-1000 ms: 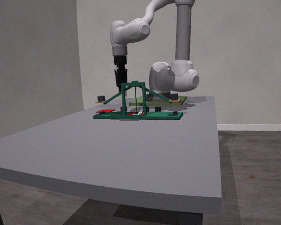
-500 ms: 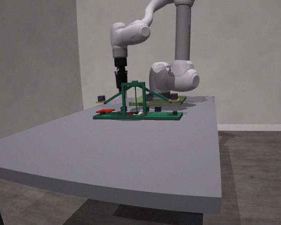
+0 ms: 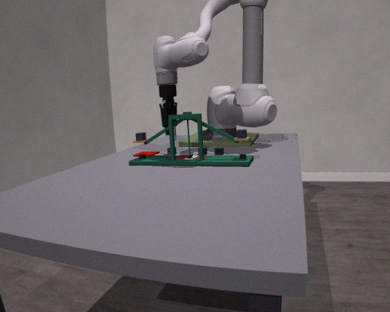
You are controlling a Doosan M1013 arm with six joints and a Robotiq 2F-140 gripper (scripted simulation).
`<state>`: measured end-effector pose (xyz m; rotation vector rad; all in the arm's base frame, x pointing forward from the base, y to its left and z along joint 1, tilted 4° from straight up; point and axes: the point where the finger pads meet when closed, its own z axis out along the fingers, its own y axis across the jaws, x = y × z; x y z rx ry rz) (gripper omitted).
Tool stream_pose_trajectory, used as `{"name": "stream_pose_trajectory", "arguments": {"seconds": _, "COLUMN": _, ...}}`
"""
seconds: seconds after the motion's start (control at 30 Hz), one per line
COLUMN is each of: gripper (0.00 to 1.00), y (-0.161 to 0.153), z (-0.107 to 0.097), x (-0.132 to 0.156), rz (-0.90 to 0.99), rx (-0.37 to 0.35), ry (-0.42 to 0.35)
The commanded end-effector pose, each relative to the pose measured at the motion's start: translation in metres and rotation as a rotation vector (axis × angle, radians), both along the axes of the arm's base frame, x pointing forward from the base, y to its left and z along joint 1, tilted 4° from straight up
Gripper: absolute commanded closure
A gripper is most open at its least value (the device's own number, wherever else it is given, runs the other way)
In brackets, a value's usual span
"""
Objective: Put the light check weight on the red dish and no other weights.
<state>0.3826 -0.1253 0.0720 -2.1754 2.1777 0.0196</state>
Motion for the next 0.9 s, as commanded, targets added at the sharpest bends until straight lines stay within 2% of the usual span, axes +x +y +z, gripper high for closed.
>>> {"name": "stream_pose_trajectory", "arguments": {"seconds": 0.0, "gripper": 0.65, "y": 0.000, "z": -0.006, "x": 0.000, "rz": 0.000, "rx": 0.000, "ry": 0.000}}
{"name": "stream_pose_trajectory", "arguments": {"seconds": 0.33, "gripper": 0.65, "y": 0.001, "z": -0.016, "x": 0.001, "rz": 0.000, "rx": 0.000, "ry": 0.000}}
{"name": "stream_pose_trajectory", "arguments": {"seconds": 0.87, "gripper": 0.65, "y": 0.001, "z": -0.020, "x": 0.001, "rz": 0.000, "rx": 0.000, "ry": 0.000}}
